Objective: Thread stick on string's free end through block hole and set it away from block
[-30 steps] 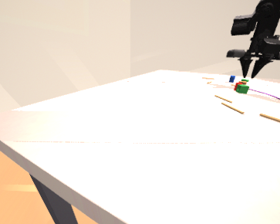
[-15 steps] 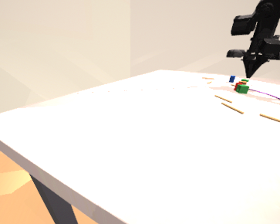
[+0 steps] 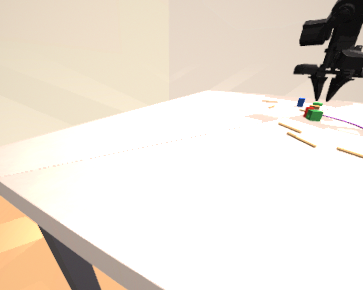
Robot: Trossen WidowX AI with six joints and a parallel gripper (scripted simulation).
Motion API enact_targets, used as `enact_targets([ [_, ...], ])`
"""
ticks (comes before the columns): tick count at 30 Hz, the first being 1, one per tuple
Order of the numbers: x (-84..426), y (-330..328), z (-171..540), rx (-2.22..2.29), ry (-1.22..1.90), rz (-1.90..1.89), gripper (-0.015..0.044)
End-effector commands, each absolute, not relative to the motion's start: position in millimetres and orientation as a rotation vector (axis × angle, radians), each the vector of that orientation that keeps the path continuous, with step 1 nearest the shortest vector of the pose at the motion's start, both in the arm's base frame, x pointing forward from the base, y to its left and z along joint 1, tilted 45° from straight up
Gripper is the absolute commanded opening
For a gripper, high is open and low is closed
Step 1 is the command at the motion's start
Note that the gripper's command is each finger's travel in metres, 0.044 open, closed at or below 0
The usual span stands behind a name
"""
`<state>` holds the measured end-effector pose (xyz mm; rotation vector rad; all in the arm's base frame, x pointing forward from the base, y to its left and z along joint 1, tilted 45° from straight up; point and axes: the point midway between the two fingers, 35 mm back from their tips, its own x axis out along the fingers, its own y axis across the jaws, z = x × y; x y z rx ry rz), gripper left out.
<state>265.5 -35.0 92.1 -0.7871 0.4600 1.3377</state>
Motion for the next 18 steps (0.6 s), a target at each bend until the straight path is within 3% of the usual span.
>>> enact_targets([
  [1,265.5,-35.0,92.1,-0.787,0.460,1.338,0.0236],
  [3,265.5,-35.0,92.1,-0.787,0.460,1.338,0.0244],
  [12,265.5,-35.0,92.1,-0.787,0.460,1.338,0.0007],
  [18,265.5,-35.0,92.1,-0.787,0.460,1.338,0.0000],
])
